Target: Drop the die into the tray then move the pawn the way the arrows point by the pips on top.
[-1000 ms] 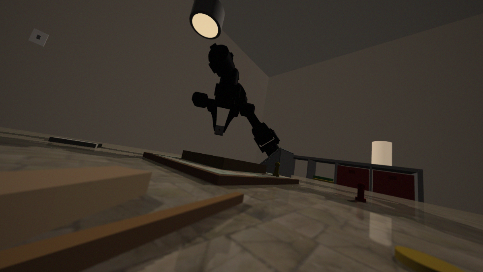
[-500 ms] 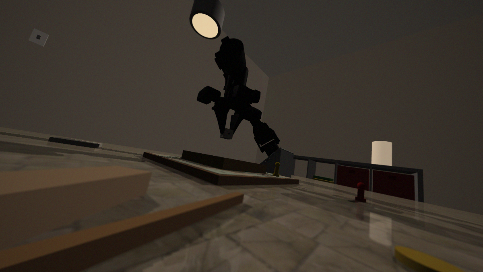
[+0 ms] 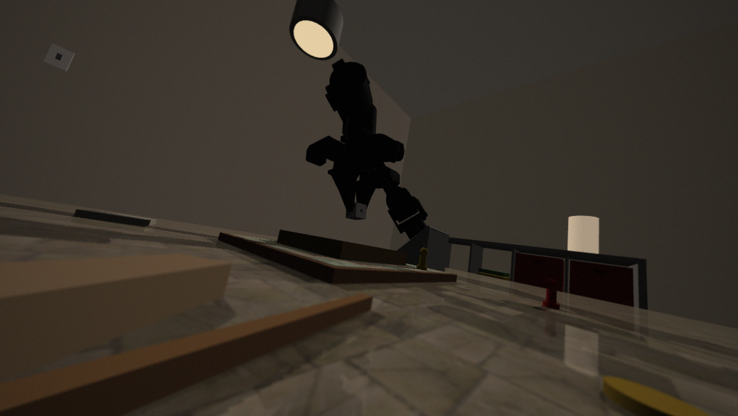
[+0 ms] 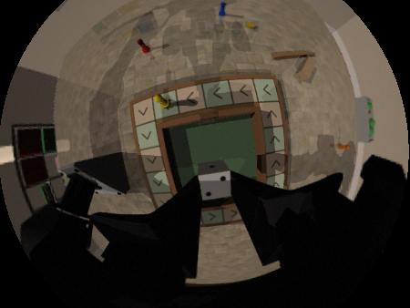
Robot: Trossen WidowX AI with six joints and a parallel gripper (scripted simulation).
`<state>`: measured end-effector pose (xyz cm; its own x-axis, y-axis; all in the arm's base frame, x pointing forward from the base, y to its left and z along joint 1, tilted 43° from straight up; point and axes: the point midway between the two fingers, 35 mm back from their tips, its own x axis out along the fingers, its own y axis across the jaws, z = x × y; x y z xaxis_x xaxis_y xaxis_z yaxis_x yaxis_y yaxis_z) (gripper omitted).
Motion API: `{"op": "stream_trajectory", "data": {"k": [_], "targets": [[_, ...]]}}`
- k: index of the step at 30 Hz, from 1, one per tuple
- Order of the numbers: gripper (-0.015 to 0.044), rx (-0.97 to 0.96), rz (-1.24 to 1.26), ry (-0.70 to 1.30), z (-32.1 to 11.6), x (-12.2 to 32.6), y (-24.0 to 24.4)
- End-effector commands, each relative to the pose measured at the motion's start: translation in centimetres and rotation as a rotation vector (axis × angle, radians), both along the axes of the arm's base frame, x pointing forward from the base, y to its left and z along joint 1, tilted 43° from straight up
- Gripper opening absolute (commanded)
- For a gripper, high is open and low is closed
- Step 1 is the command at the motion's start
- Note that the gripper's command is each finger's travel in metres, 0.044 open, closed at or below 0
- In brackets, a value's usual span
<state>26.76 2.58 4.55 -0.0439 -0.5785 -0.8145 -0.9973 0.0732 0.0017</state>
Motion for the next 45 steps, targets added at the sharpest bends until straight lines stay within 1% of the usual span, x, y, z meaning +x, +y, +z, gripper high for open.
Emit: {"op": "stream_trajectory", "data": {"k": [1, 10, 20, 23, 27, 29, 44, 45], "targets": [[0.0000, 0.108, -0.022, 0.020, -0.3, -0.3, -0.3], [0.0000, 0.402, -0.028, 0.019, -0.8, -0.7, -0.4], [0.0000, 0.701, 0.042, -0.074, -0.8, -0.6, -0.4], [0.0000, 0.719, 0.049, -0.084, -0.6, -0.6, -0.4], [0.0000, 0.719, 0.049, -0.084, 2.9, 0.3, 0.0], [0.0000, 0.719, 0.049, -0.084, 3.9, 0.5, 0.1], [0.0000, 0.716, 0.054, -0.091, 3.9, 0.4, 0.0], [0.0026, 0.716, 0.054, -0.091, 3.9, 0.4, 0.0]]}}
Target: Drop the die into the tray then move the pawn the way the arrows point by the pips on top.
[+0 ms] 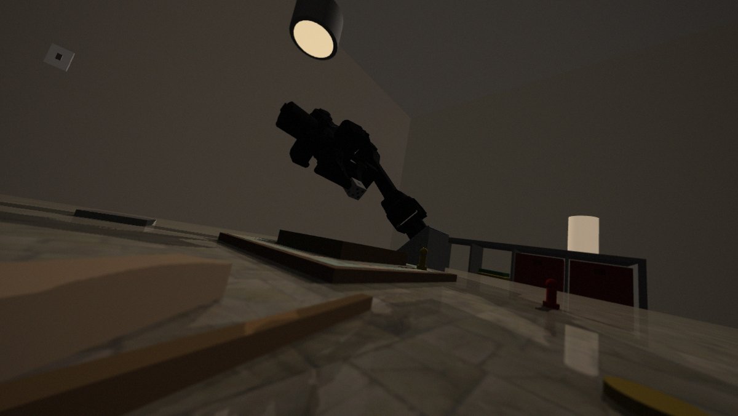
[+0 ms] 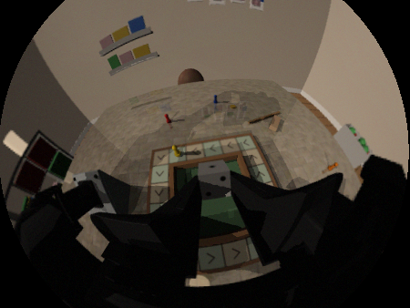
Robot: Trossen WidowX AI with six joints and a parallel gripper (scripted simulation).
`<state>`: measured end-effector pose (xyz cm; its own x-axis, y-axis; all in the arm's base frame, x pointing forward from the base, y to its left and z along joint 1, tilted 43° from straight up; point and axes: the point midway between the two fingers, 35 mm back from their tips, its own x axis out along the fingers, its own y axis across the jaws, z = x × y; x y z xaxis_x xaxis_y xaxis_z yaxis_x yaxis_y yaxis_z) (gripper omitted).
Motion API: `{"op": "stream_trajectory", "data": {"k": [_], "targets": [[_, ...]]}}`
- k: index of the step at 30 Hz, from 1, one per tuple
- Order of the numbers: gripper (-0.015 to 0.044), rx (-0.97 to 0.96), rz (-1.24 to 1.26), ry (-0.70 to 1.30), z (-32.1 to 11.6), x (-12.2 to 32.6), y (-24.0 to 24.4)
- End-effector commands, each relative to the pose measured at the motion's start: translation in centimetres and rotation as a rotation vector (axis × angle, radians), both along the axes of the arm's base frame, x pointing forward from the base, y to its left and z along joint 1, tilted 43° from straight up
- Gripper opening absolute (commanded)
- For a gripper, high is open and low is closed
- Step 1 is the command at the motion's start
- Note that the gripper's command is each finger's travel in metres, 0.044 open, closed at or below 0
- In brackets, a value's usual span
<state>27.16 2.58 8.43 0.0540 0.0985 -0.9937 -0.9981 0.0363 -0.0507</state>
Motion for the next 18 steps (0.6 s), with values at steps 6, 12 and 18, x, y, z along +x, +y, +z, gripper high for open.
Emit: {"op": "stream_trajectory", "data": {"k": [6, 12, 18], "targets": [[0.0184, 0.000, 0.000, -0.002, 0.0, 0.0, 0.0], [0.0341, 0.005, -0.001, 0.006, 2.8, 0.0, 2.6], [0.0440, -0.141, -0.033, 0.068, 1.3, -0.3, 2.3]]}}
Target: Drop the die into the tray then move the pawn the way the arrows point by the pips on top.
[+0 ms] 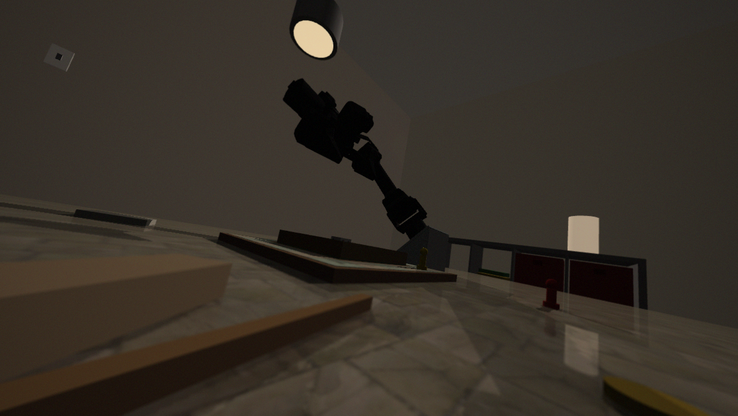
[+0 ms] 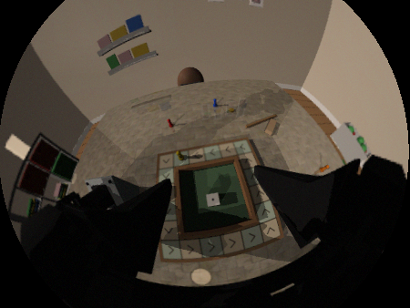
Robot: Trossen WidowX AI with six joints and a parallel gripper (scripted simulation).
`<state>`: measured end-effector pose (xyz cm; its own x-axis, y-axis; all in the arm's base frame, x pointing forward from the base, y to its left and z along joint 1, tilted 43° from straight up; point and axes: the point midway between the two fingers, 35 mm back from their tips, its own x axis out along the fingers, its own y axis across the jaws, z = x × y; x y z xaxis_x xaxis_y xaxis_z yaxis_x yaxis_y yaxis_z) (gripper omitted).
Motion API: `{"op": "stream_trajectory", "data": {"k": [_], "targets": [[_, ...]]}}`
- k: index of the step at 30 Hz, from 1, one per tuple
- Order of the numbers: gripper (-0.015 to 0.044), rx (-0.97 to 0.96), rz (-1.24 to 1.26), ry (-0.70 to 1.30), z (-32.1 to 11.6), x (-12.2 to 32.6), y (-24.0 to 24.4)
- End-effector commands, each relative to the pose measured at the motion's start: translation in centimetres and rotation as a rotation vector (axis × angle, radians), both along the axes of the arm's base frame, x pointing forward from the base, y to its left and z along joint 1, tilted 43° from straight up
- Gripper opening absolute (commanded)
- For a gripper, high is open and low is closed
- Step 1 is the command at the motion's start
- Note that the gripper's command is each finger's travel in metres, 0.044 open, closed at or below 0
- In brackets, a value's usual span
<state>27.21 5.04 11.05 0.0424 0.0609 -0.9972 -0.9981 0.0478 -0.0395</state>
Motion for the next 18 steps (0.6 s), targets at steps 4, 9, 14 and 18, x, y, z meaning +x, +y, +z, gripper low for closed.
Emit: {"op": "stream_trajectory", "data": {"k": [4, 9, 14, 18], "targets": [[0.0440, -0.544, -0.050, 0.101, -4.1, -0.6, -1.1], [0.0440, -0.806, -0.025, 0.031, -4.8, 0.0, -1.1], [0.0387, -0.731, -0.073, 0.052, -5.3, -0.5, -0.7], [0.0282, -0.725, -0.384, -0.052, -6.8, -1.1, 0.5]]}}
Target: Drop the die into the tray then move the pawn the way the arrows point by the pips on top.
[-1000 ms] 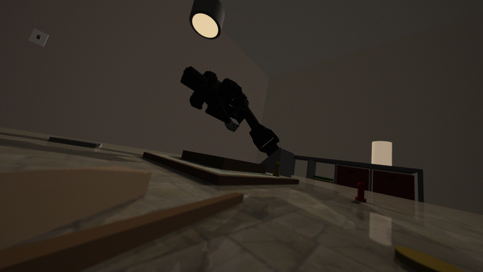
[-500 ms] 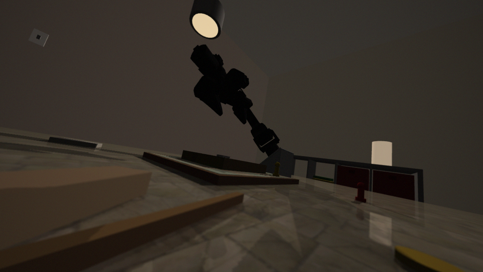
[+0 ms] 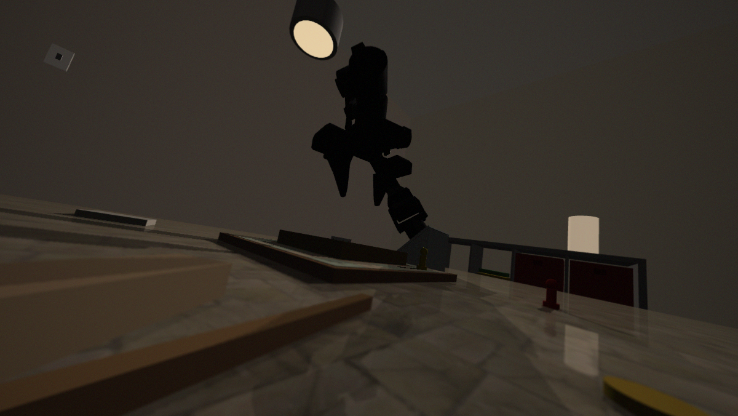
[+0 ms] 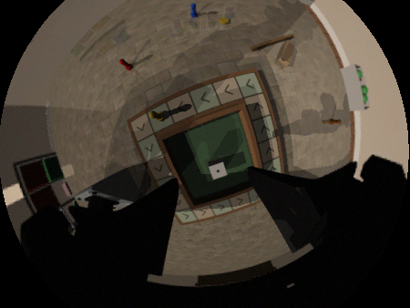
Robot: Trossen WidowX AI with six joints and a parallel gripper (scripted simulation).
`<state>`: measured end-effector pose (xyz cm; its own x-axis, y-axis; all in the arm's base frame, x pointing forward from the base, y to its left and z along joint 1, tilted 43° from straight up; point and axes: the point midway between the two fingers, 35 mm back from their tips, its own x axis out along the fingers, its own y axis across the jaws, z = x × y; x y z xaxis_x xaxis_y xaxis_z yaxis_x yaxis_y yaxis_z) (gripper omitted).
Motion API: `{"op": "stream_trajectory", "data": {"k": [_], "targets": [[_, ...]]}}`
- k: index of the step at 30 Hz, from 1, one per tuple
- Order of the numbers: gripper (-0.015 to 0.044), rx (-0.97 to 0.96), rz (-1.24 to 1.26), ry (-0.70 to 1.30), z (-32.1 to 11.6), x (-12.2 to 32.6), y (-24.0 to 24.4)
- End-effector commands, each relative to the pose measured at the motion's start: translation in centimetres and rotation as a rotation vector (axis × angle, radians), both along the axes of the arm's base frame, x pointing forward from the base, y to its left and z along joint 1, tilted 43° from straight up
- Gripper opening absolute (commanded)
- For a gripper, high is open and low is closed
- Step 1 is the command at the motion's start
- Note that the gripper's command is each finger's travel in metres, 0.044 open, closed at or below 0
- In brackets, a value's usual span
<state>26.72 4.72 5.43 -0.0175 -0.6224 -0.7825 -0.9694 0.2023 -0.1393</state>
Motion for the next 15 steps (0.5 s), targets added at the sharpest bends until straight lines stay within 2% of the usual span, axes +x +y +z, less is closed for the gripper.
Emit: {"op": "stream_trajectory", "data": {"k": [1, 3, 15], "targets": [[0.0256, -0.011, -0.202, -0.155, -1.6, -0.8, 1.2], [0.0204, -0.018, -0.331, -0.262, -2.4, -1.3, 1.8], [0.0200, -0.053, -1.097, -0.924, -6.9, -4.3, 4.6]]}}
